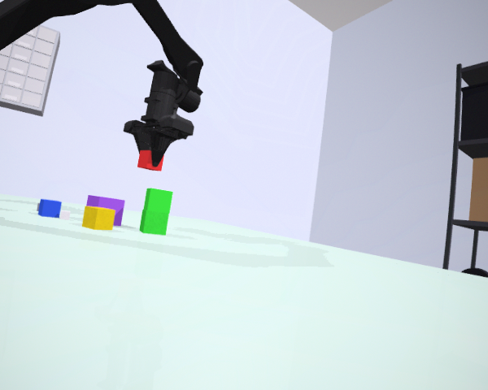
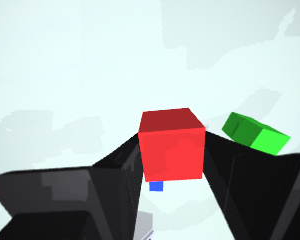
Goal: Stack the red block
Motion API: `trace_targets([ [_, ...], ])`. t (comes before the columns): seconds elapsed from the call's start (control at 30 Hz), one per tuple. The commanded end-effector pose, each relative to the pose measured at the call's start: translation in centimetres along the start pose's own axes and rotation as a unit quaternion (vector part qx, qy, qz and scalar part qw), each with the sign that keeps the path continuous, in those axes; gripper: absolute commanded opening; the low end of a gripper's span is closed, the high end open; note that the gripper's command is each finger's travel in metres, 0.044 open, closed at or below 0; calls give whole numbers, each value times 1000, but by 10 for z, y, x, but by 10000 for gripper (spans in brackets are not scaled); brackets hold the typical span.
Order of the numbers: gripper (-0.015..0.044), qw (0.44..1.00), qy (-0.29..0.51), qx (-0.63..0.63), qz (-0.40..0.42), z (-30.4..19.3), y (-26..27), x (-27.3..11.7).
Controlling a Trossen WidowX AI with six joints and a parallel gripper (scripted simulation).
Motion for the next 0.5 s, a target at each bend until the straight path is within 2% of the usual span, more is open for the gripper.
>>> trace_targets([
  [0.0, 0, 1000, 2, -3, -5, -14, -31, -1],
  [0.47, 0, 1000, 9, -2, -18, -70, -117, -4],
])
Point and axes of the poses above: the point midway between the two fingers, 35 mm back from their tips, its own x axis out along the fingers, its own y axis across the jaws, z = x × y, the point moved 1 cm from there along -x, back along the fingers, and after that the axes turned 9 degrees about -x, right-handed, at the moved point
